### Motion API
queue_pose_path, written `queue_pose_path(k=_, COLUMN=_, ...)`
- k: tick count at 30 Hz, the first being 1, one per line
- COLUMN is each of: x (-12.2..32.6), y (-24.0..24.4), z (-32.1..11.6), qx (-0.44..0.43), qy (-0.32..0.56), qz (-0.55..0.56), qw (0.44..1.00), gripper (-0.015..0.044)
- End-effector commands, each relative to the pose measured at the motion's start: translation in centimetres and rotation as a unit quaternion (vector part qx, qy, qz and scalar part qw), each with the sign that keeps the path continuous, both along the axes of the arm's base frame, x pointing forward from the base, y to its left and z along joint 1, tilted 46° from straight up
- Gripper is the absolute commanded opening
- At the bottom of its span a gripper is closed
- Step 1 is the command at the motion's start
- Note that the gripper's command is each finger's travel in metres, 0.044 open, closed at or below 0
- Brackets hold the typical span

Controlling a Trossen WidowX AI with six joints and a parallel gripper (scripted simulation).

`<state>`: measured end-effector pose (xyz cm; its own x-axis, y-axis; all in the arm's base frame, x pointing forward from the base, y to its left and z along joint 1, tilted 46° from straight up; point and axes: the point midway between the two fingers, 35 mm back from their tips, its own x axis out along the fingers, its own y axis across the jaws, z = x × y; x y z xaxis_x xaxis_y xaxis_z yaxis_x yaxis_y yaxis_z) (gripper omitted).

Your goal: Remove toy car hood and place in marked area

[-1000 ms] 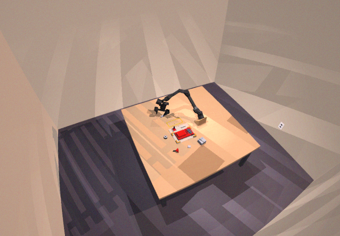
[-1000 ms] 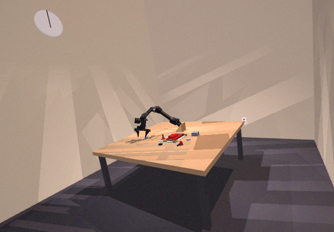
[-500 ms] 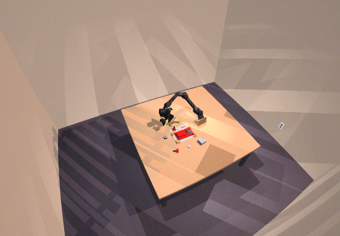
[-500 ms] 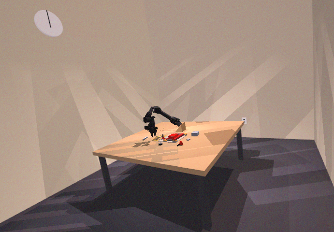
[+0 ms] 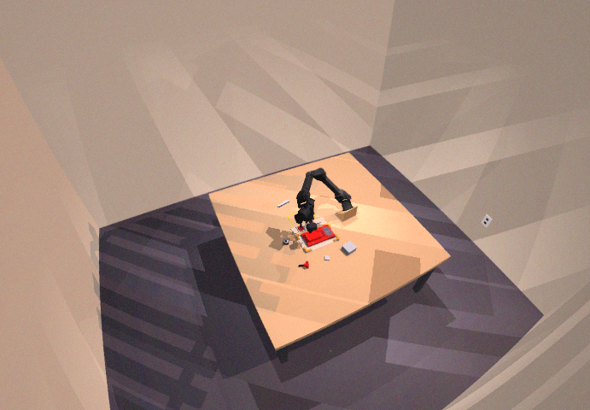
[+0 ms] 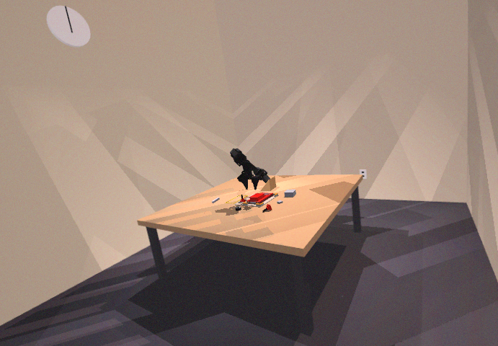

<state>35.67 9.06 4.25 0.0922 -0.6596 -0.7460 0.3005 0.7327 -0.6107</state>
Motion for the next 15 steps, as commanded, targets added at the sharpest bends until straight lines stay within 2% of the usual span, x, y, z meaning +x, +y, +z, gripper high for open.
queue_pose_path(k=1, x=-2.42, y=2.5, z=-1.74, qx=-0.036, qy=0.086, qz=0.069, qw=0.993, gripper=0.044)
queue_pose_path(k=15, x=-2.47, y=2.18, z=-1.66, qx=-0.036, qy=0.086, qz=0.069, qw=0.993, gripper=0.044)
